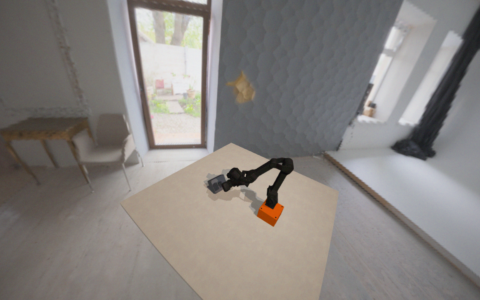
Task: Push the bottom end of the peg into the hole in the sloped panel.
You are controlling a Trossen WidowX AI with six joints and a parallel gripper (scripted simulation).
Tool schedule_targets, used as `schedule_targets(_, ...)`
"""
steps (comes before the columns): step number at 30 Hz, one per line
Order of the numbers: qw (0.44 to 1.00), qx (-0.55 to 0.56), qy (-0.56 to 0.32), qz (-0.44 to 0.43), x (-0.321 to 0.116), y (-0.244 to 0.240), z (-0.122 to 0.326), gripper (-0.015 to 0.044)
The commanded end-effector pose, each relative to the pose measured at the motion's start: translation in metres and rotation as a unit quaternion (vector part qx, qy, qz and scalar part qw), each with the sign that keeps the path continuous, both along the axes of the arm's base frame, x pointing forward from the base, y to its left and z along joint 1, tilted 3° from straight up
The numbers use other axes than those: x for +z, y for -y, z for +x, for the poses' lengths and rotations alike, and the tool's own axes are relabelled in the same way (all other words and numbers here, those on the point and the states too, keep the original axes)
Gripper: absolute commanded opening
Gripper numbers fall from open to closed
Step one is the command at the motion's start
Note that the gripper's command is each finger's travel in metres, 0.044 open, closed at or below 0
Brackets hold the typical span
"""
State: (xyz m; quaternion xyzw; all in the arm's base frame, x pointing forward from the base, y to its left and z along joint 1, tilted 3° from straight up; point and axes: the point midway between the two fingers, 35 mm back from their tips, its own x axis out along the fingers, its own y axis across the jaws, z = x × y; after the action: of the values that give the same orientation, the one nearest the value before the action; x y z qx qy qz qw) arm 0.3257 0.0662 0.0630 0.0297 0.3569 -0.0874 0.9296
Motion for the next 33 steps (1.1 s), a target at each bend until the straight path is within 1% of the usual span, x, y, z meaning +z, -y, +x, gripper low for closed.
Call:
schedule_targets(1,1.0,-0.001,0.003,0.006,-0.003,-0.001,0.003,0.0)
schedule_targets(33,0.999,-0.004,0.024,0.021,-0.022,-0.003,0.021,0.0)
